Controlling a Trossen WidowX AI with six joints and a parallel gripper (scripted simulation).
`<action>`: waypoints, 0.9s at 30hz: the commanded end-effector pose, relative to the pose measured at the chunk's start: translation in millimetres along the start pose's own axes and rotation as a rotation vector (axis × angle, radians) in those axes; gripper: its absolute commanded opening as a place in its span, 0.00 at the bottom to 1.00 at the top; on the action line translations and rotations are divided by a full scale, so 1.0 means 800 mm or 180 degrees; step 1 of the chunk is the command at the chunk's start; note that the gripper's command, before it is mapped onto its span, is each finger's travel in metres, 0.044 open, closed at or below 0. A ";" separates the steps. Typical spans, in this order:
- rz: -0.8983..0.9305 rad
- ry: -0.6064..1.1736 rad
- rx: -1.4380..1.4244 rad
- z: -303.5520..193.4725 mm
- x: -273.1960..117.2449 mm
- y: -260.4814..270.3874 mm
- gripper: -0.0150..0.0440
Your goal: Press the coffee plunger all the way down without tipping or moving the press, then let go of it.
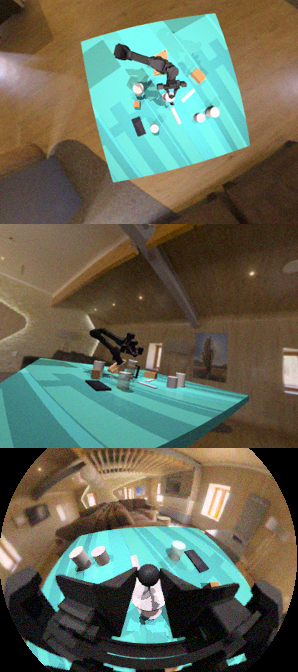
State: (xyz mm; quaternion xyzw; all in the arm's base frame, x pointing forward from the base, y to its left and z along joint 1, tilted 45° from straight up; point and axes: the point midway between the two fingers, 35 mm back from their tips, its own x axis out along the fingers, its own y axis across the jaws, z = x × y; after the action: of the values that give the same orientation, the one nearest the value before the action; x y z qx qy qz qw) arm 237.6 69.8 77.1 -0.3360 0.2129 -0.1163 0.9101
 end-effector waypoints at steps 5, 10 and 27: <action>-0.0026 0.0099 -0.0145 -0.017 0.010 0.000 0.46; -0.0028 0.0098 -0.0143 -0.015 0.012 0.001 0.46; -0.0029 0.0098 -0.0142 -0.012 0.016 0.004 0.46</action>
State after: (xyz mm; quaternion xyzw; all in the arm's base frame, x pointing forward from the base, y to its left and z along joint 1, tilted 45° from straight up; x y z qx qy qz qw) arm 244.7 65.4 67.2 -0.3488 0.2224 -0.1188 0.9026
